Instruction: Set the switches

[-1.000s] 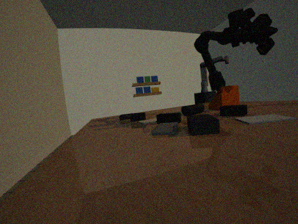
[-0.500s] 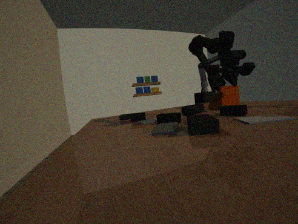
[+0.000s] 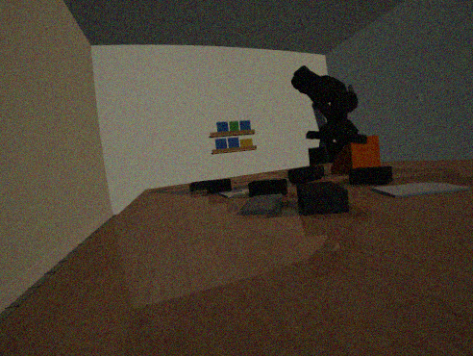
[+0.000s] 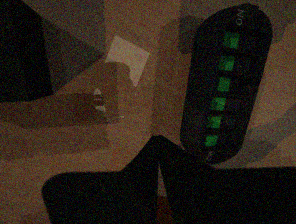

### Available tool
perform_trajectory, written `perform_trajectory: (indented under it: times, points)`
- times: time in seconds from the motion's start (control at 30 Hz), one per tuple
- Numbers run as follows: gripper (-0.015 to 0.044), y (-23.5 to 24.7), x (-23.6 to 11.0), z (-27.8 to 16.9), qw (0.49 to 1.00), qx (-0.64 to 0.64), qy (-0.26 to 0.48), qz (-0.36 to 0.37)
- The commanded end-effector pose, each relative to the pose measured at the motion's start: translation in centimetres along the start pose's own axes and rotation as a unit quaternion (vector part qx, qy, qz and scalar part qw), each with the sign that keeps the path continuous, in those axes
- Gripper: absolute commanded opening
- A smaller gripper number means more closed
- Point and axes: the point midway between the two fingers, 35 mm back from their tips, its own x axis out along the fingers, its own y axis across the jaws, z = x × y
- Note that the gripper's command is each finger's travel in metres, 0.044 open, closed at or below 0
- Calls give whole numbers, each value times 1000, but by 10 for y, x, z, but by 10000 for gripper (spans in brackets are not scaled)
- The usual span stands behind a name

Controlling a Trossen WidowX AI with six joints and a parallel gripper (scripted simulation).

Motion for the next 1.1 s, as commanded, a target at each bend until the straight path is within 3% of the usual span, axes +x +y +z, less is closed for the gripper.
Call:
perform_trajectory:
  times: [0.0, 1.07]
  points:
    - [0, -22, 5, -13, 998, 43, 24, -39]
    - [0, -14, 44, -12, 998, 42, 23, -38]
